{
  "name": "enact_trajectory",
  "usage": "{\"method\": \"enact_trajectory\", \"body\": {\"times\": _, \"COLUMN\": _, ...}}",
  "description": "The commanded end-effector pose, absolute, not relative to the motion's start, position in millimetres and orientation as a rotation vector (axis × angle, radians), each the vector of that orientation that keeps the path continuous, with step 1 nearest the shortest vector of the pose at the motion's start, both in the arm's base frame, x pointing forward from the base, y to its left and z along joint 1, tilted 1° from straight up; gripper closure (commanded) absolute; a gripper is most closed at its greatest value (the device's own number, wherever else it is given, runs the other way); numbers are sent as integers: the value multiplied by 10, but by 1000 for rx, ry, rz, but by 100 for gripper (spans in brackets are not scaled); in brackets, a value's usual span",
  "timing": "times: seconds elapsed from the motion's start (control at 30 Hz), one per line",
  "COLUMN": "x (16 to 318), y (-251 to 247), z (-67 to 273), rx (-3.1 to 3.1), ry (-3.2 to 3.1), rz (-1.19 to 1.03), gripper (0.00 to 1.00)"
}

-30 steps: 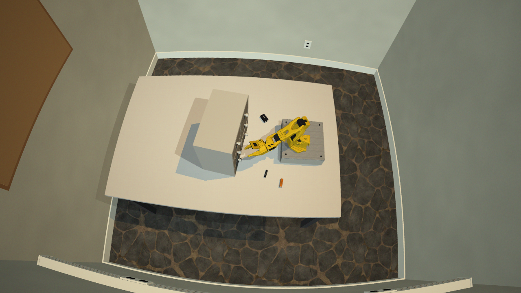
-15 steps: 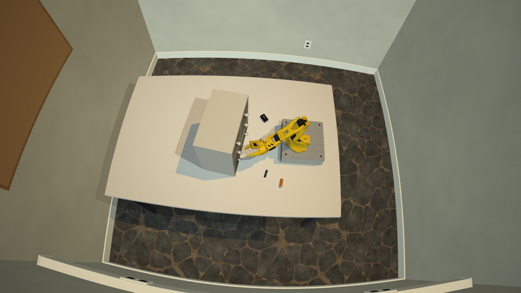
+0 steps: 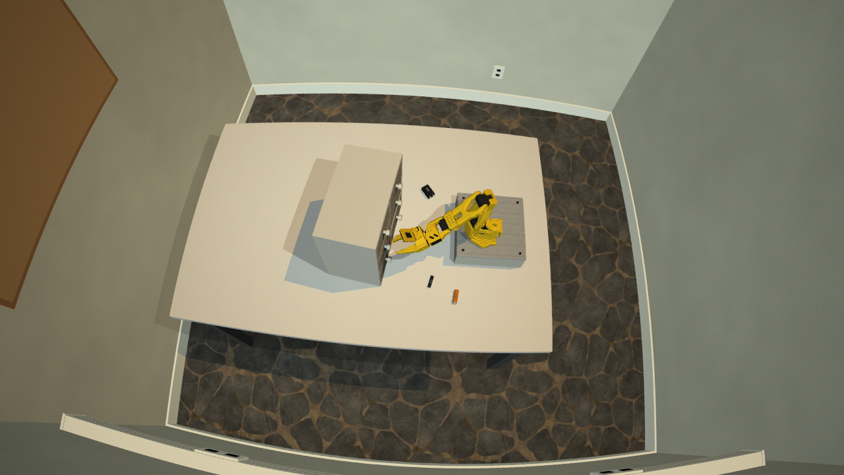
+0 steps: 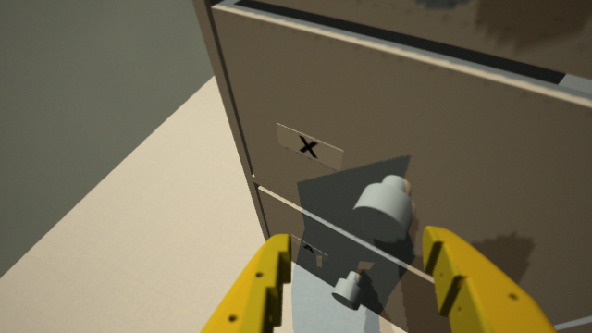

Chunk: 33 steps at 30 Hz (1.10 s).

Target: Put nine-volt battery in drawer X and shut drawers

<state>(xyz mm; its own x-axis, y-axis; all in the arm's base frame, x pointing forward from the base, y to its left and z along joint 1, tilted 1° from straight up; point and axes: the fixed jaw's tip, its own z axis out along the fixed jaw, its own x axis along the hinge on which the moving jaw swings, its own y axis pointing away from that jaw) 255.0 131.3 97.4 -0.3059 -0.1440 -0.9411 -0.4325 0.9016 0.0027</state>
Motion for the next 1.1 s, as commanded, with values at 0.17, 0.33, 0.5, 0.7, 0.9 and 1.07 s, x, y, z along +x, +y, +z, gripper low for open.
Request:
{"method": "enact_trajectory", "body": {"times": 0.17, "x": 2660, "y": 1294, "z": 929, "rx": -396, "ry": 1879, "rz": 295, "gripper": 79}}
{"method": "enact_trajectory", "body": {"times": 0.33, "x": 2714, "y": 1287, "z": 890, "rx": -387, "ry": 1881, "rz": 289, "gripper": 79}}
{"method": "enact_trajectory", "body": {"times": 0.5, "x": 2714, "y": 1287, "z": 890, "rx": -387, "ry": 1881, "rz": 289, "gripper": 79}}
{"method": "enact_trajectory", "body": {"times": 0.7, "x": 2767, "y": 1278, "z": 848, "rx": -378, "ry": 1882, "rz": 282, "gripper": 79}}
{"method": "enact_trajectory", "body": {"times": 0.9, "x": 2767, "y": 1278, "z": 848, "rx": -378, "ry": 1882, "rz": 282, "gripper": 79}}
{"method": "enact_trajectory", "body": {"times": 1.07, "x": 2767, "y": 1278, "z": 848, "rx": -378, "ry": 1882, "rz": 282, "gripper": 79}}
